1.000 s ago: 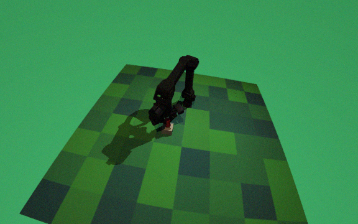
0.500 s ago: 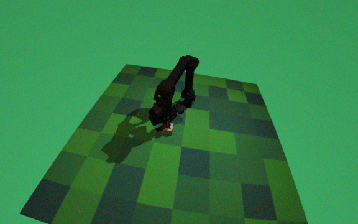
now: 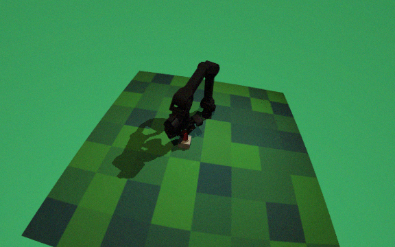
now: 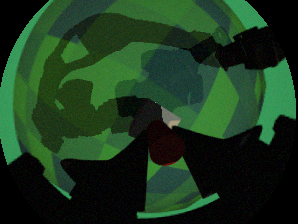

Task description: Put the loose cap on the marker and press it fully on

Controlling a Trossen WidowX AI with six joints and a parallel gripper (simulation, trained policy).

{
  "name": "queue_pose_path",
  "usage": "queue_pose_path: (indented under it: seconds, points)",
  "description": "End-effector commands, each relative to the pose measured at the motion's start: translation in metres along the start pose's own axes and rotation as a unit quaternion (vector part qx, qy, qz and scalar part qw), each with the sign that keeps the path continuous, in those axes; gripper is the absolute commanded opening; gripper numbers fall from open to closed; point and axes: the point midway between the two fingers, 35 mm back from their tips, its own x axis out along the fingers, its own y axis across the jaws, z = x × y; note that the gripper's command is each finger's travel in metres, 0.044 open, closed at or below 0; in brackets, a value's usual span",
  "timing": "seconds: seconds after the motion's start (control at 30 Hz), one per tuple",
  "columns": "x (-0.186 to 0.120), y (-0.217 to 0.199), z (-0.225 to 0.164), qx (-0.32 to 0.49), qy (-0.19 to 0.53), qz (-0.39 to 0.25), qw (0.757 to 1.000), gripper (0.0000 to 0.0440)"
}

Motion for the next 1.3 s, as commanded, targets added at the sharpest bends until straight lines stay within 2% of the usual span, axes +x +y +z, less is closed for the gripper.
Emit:
queue_pose_path:
  seconds: [0.0, 0.73, 0.83, 1.17, 1.27]
  points:
    - [0.02, 0.001, 0.002, -0.004, -0.016, -0.016, 1.0, 0.0127]
    - [0.021, 0.005, 0.003, -0.013, -0.018, -0.004, 1.0, 0.0157]
    - [0.021, 0.0, 0.005, -0.013, -0.019, -0.011, 1.0, 0.019]
    - [0.013, -0.004, 0.008, -0.015, -0.011, 0.005, 1.0, 0.044]
    - [0.007, -0.002, 0.007, -0.011, -0.004, 0.018, 1.0, 0.044]
